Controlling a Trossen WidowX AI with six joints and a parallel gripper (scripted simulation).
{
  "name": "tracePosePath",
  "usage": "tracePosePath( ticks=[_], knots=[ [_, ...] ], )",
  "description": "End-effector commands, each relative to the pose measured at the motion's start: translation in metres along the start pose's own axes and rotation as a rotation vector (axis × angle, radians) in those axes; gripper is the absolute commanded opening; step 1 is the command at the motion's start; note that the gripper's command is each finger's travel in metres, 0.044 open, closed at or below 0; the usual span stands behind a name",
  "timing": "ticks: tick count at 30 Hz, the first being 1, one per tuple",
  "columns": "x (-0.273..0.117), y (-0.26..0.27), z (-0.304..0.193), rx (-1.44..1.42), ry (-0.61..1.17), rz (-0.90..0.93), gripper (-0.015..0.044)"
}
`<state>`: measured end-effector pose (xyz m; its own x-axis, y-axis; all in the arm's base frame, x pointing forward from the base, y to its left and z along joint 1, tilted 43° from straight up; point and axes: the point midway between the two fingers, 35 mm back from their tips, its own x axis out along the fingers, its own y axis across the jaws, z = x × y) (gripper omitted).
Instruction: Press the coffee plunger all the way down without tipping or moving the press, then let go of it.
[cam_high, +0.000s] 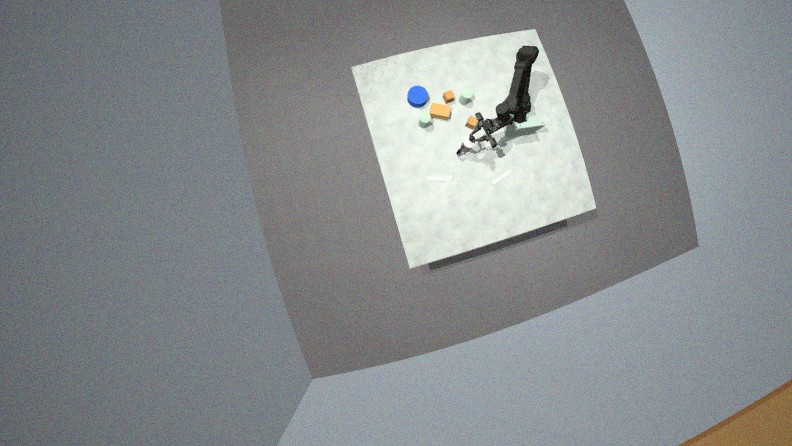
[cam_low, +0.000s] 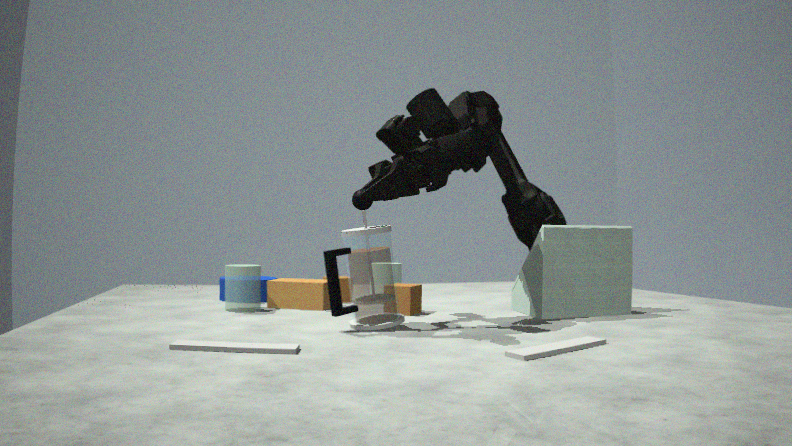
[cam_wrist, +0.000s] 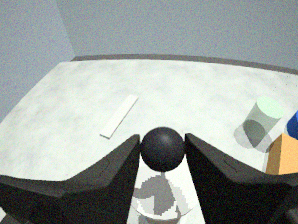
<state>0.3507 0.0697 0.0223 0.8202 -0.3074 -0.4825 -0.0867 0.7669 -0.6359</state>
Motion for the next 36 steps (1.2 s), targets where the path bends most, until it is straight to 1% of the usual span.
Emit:
tracePosePath(
  ticks=[1,36],
  knots=[
    [0.0058,-0.0004,-0.0138,-0.023,0.043,-0.004,0.0121],
    [0.0071,0.0021,-0.0065,-0.016,0.029,-0.002,0.0121]
  ],
)
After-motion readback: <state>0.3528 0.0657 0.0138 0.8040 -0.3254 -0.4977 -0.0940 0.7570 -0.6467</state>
